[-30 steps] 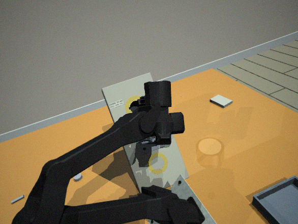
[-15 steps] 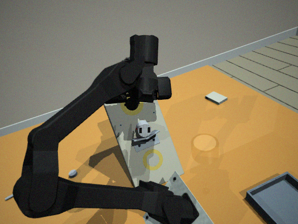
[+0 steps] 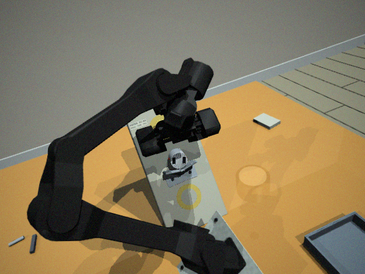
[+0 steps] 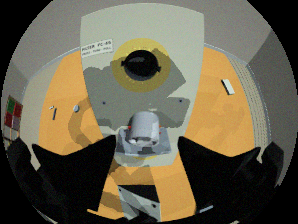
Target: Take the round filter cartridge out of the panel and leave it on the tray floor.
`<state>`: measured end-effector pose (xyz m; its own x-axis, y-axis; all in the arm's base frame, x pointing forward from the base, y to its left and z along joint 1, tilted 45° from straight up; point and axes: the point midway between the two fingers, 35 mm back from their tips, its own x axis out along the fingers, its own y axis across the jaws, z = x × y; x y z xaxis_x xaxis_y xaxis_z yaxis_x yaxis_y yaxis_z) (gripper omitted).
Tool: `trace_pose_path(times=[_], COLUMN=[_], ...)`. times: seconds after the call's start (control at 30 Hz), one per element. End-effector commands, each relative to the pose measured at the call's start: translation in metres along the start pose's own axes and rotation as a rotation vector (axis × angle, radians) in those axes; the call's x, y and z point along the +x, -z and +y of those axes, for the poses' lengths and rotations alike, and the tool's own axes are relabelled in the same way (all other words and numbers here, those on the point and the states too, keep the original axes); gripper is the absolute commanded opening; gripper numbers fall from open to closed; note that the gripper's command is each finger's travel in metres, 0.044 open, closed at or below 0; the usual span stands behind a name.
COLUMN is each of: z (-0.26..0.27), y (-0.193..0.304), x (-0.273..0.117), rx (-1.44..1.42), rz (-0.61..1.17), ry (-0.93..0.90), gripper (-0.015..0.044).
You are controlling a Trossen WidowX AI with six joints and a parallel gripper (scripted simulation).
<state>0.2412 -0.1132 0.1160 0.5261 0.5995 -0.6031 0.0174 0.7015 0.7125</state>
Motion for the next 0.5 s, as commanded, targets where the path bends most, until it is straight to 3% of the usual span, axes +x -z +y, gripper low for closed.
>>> trace_pose_path(times=[0.0, 0.47], z=[0.002, 0.001], y=[0.021, 0.021], x=[0.010, 0.029], rx=[-0.053, -0.053], rz=[0.083, 0.084], ry=[-0.010, -0.007], gripper=[0.0305, 0.0305])
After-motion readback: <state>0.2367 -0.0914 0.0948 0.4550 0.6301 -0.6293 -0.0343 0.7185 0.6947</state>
